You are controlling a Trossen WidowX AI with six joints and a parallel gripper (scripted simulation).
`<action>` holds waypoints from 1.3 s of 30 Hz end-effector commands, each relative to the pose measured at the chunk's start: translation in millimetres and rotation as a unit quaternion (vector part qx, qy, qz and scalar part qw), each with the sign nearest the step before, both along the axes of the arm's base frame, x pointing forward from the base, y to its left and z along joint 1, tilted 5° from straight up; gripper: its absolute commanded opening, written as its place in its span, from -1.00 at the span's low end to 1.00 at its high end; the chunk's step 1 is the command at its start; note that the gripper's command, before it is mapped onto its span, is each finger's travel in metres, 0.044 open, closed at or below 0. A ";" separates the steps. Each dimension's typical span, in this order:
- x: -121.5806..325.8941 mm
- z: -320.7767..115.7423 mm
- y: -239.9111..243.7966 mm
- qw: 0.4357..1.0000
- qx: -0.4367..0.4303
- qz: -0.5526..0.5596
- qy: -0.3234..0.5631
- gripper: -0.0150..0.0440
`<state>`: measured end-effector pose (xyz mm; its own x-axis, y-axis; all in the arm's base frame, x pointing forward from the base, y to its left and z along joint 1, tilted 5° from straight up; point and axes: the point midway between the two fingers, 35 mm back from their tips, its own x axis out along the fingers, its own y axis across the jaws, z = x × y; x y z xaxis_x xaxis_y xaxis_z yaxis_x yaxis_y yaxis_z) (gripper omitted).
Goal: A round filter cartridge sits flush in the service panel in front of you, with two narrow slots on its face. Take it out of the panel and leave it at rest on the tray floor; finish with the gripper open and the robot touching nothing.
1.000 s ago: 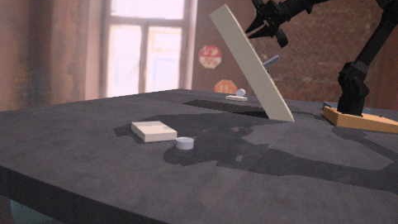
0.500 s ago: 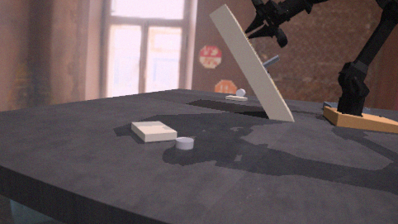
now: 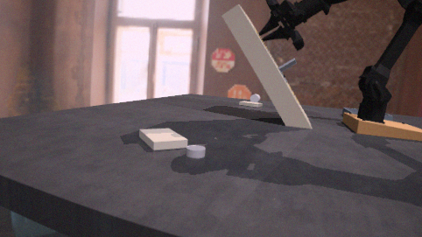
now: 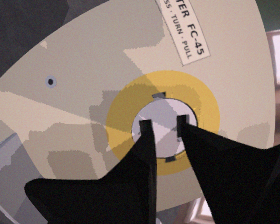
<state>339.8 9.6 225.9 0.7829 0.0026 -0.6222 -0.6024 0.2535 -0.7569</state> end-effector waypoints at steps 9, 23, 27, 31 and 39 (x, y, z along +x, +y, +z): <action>0.1 -0.7 -0.2 1.000 -0.002 0.001 -0.001 -0.18; 5.9 -5.3 -0.2 1.000 -0.002 0.001 -0.001 -0.18; 7.9 -6.9 -0.2 1.000 -0.002 0.001 -0.001 -0.18; 8.7 -7.4 -0.1 1.000 -0.002 0.001 -0.002 -0.18; 10.9 -9.1 -0.1 1.000 -0.002 0.001 -0.002 -0.18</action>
<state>347.6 9.5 218.8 0.7839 0.0016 -0.6209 -0.6009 0.2535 -0.7581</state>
